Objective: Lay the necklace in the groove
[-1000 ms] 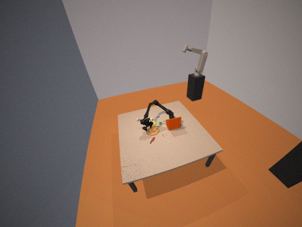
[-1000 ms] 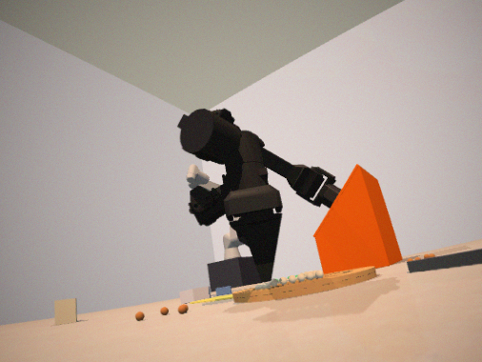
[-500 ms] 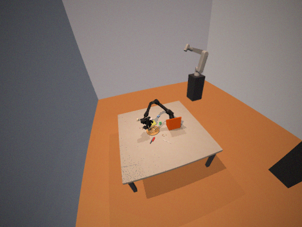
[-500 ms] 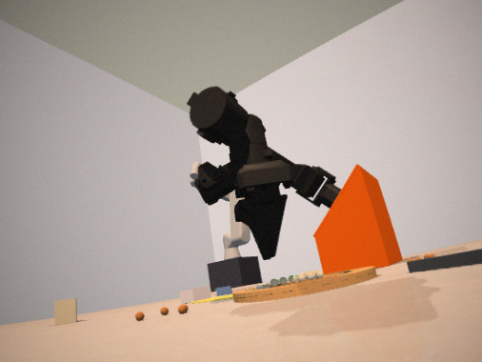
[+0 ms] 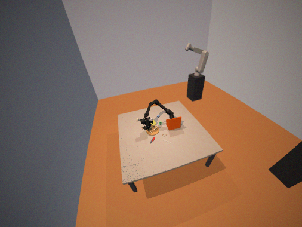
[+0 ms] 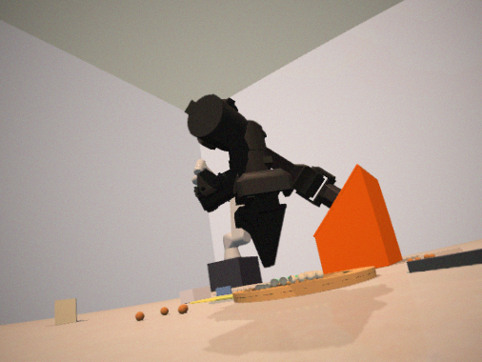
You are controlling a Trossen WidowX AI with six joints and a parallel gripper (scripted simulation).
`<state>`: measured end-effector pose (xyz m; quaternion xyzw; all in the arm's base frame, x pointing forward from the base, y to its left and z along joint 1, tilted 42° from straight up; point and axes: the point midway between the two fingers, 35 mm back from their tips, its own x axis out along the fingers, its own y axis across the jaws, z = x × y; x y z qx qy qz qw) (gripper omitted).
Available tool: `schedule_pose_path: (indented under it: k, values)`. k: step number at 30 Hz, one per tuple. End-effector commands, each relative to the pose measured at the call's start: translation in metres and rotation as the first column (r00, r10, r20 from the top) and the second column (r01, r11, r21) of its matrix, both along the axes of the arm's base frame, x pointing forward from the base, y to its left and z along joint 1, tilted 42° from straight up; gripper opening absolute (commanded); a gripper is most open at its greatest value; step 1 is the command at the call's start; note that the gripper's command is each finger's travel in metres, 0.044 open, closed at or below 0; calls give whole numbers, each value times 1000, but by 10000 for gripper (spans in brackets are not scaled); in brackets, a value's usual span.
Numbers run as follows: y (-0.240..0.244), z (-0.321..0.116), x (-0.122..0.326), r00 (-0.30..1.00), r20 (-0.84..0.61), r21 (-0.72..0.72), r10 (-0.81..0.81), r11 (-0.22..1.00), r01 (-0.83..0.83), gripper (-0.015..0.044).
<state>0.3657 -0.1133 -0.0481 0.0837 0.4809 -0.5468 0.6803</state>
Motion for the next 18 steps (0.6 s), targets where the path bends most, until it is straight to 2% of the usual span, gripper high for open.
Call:
schedule_pose_path:
  k: [1, 16, 18]
  values:
    - [-5, -8, -2, 1000, -11, 1, 4, 1000, -4, 120]
    - [-15, -19, -4, 1000, -15, 1, 6, 1000, -6, 120]
    - [-14, -17, -3, 1000, -8, 2, 2, 1000, -2, 67]
